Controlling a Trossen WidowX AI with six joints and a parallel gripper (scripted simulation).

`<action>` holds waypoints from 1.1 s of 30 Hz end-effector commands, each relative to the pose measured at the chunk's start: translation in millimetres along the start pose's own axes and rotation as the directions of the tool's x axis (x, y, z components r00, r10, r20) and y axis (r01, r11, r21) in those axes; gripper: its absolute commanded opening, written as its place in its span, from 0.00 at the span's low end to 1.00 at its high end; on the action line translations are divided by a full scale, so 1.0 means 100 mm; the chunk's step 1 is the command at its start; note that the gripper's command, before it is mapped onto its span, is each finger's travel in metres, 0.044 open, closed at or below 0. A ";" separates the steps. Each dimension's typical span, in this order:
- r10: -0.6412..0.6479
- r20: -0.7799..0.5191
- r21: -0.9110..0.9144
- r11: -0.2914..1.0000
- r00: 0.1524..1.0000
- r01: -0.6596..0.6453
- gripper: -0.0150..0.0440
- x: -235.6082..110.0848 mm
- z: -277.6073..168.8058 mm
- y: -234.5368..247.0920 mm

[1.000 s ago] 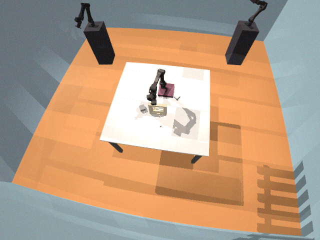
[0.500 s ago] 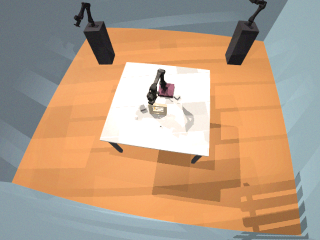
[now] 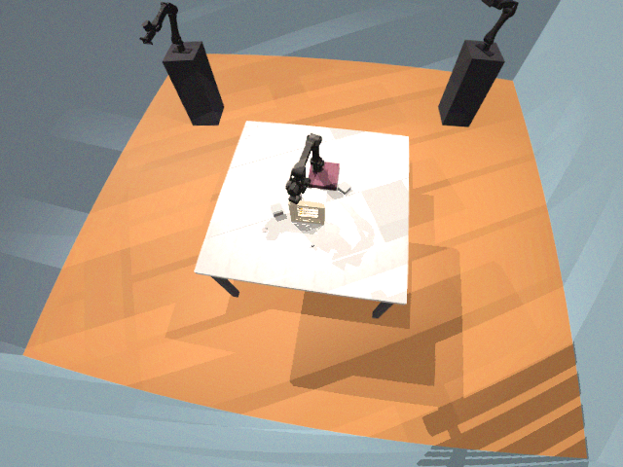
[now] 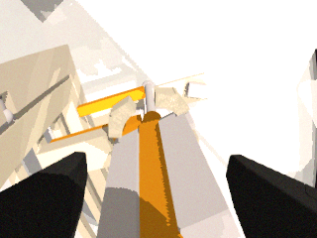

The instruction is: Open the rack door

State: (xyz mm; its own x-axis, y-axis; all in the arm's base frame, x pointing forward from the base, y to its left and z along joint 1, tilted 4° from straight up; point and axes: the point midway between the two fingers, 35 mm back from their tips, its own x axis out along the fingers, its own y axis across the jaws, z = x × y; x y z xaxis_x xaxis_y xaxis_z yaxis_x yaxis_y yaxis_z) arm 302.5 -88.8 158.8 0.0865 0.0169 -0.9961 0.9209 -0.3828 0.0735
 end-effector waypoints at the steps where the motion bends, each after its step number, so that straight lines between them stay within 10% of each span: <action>1: 0.001 -0.001 -0.100 0.995 1.000 -0.001 0.73 0.01 0.00 0.00; 15: 0.001 -0.001 -0.713 0.701 1.000 -0.001 0.73 0.01 0.00 0.00; 33: 0.001 -0.002 -0.993 -0.114 1.000 -0.001 0.73 0.01 0.00 0.01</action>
State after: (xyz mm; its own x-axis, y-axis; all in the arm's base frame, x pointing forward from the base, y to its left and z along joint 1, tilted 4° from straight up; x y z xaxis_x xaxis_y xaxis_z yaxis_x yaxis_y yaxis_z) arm 302.8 -89.2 158.5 0.0865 0.0142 -0.9962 0.3800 0.9238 0.0462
